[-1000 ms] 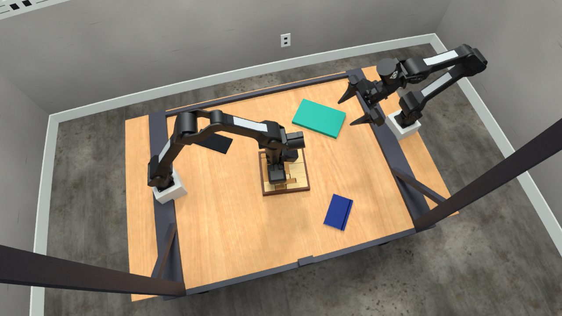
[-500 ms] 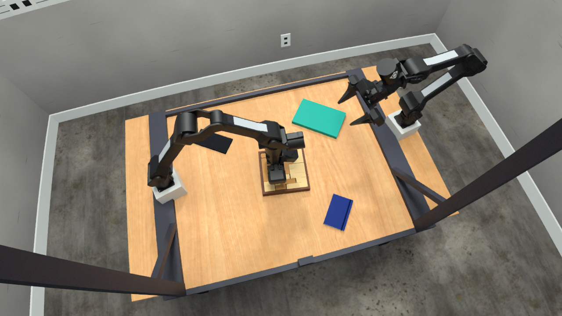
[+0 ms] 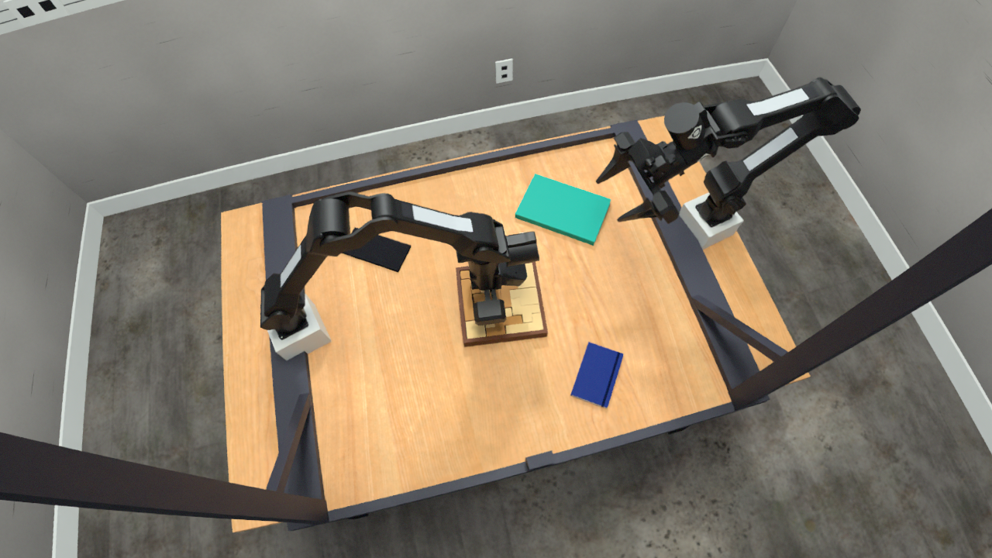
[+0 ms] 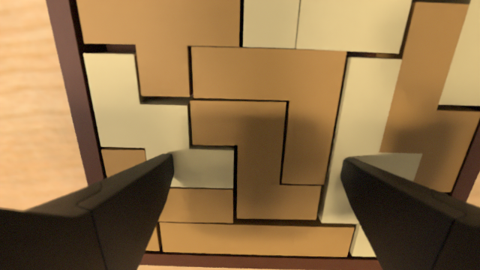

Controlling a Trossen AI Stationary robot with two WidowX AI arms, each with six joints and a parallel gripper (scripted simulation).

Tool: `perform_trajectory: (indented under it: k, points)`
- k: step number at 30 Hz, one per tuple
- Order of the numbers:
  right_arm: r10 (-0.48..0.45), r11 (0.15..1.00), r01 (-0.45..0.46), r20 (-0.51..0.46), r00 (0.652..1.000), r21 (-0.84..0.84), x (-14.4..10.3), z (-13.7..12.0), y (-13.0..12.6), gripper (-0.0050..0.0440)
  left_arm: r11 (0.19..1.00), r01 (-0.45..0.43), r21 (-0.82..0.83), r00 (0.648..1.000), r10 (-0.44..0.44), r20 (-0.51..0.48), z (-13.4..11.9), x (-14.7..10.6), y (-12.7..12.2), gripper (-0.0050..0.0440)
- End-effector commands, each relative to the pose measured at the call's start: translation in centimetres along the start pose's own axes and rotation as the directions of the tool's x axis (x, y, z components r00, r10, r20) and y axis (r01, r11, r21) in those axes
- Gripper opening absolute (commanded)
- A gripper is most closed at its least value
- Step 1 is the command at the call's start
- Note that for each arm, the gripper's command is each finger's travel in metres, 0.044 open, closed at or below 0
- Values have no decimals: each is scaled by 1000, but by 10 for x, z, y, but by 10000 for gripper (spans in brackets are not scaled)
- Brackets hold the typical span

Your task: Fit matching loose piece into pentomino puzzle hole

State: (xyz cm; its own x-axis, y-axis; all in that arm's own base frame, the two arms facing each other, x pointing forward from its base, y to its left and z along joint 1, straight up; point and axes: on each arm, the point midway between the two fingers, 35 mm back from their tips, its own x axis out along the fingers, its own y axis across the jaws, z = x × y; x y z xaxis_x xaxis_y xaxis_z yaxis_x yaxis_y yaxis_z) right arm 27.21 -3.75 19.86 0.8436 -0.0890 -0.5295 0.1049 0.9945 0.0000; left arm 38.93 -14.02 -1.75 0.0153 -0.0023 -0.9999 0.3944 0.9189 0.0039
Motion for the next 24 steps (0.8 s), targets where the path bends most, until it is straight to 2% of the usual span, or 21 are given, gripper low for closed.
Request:
perform_trajectory:
  k: [1, 3, 7, 10, 12, 16, 21, 23, 24]
  points:
    - [1, 1000, -1, 17, 1000, -2, -3, 6, 0, 440, 1000, 2, 3, 1000, -2, 7, 3, -1, -1, 393]
    - [3, 1000, -3, 23, 1000, -4, -3, 7, 1, 440, 1000, 1, -4, 999, 0, 41, 4, -14, 0, 393]
    - [6, 1000, -6, 43, 999, -7, -3, 11, 2, 440, 1000, 0, -18, 998, 1, 66, 5, -19, 4, 393]
    - [13, 1000, -12, 112, 994, -12, -2, 27, 6, 440, 999, -2, -42, 990, 8, 143, 9, -37, 12, 393]
    - [26, 1000, -23, 195, 980, -21, -3, 46, 12, 440, 998, -3, -69, 973, 19, 229, 12, -57, 20, 393]
    - [56, 998, -46, 349, 935, -35, -12, 81, 23, 440, 992, -3, -127, 911, 55, 409, 13, -102, 39, 393]
    - [85, 996, -70, 497, 863, -47, -26, 115, 35, 440, 980, 5, -198, 783, 119, 611, 3, -159, 61, 393]
    - [85, 996, -70, 497, 863, -47, -26, 115, 35, 440, 980, 5, -198, 783, 119, 611, 3, -159, 61, 393]
    - [89, 996, -73, 517, 851, -51, -28, 119, 36, 440, 977, 8, -212, 749, 134, 648, 0, -171, 65, 393]
